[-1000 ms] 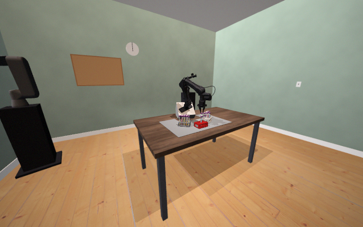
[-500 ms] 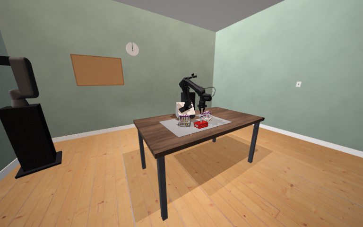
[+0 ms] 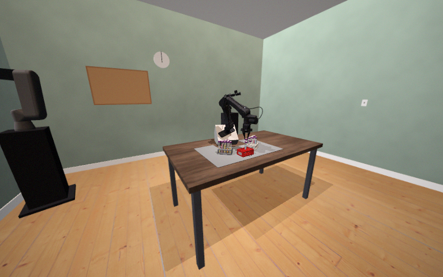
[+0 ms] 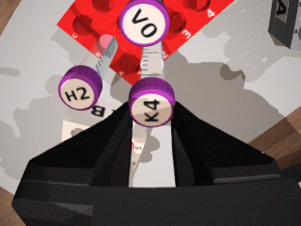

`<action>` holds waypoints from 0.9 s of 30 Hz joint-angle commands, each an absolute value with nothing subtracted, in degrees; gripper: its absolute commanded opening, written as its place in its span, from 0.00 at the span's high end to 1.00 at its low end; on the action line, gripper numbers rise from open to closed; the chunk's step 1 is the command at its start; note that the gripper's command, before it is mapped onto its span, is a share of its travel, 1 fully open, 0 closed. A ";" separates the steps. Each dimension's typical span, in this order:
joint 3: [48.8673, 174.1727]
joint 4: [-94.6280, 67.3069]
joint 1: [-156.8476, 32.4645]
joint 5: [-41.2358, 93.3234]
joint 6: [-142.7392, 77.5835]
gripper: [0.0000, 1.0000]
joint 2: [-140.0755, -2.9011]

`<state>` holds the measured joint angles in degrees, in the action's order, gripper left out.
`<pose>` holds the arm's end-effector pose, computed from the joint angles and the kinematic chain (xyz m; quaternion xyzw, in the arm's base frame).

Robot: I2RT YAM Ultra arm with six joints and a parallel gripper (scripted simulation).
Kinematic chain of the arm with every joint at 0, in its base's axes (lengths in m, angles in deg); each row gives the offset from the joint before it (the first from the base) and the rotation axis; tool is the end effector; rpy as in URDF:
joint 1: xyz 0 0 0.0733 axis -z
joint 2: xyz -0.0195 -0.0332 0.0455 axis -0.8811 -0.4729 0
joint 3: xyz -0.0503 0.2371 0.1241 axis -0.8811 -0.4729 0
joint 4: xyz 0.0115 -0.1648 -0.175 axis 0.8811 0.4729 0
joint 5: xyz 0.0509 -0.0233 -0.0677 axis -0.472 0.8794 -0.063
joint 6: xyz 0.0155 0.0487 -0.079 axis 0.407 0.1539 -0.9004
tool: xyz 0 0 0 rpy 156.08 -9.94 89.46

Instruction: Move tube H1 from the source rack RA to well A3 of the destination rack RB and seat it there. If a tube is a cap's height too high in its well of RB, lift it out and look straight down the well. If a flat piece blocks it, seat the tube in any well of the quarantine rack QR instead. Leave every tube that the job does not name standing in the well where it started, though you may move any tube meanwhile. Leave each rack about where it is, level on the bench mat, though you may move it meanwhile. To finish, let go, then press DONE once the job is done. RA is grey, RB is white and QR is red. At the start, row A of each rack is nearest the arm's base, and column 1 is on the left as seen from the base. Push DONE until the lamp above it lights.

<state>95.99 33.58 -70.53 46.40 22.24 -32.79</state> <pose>0.1998 0.0012 0.2793 0.4098 0.8503 -0.0018 0.3303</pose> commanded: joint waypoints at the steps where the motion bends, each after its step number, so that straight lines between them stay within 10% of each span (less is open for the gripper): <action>1: 94.91 32.48 -70.07 46.74 21.37 1.00 -33.69; 27: 93.12 29.64 -69.13 46.25 20.25 1.00 -34.43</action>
<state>94.08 30.52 -69.20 45.61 21.00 -33.54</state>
